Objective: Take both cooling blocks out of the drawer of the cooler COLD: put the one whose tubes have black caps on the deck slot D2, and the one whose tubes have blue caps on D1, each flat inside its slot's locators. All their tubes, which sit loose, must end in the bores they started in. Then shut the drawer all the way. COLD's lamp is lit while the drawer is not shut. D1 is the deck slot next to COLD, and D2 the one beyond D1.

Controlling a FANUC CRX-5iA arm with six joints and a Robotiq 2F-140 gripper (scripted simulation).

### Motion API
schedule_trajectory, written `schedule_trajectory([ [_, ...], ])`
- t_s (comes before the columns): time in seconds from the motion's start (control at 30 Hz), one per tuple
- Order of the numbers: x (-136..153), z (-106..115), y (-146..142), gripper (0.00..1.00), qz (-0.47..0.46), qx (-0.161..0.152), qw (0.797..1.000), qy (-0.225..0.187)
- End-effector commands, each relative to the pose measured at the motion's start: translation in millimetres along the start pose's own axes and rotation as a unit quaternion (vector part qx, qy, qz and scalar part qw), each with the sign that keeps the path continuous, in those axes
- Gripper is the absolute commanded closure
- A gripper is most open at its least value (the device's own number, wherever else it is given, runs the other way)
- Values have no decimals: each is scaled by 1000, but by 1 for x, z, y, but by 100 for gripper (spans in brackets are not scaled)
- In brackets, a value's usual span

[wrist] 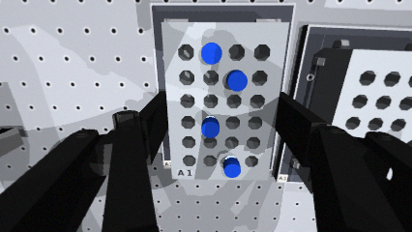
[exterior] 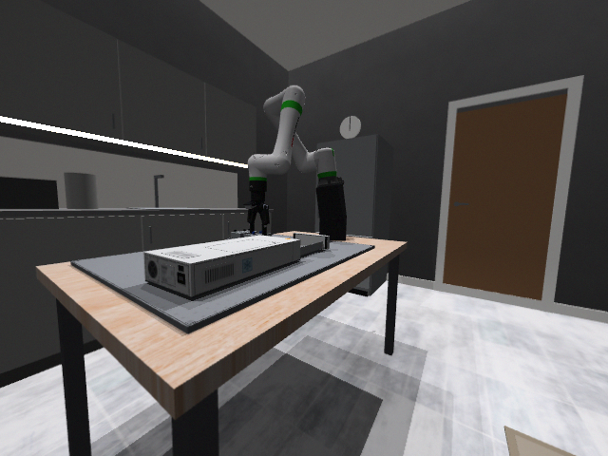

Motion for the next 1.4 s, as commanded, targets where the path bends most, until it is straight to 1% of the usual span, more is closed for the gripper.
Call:
schedule_trajectory([
  [0.0,-1,1,0,41,0,0,1000,1],
  [0.17,-1,1,0,34,0,0,1000,1],
  [1.37,-1,1,0,34,0,0,1000,1],
])
Point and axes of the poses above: the point where the finger pads meet when closed, its own z axis back along the fingers, its own y axis across the jaws, x = y × z, the point moved 4 cm from there along z, back along the fingers, and after that the axes turned 12 degrees about -z, right-handed, at the moved point
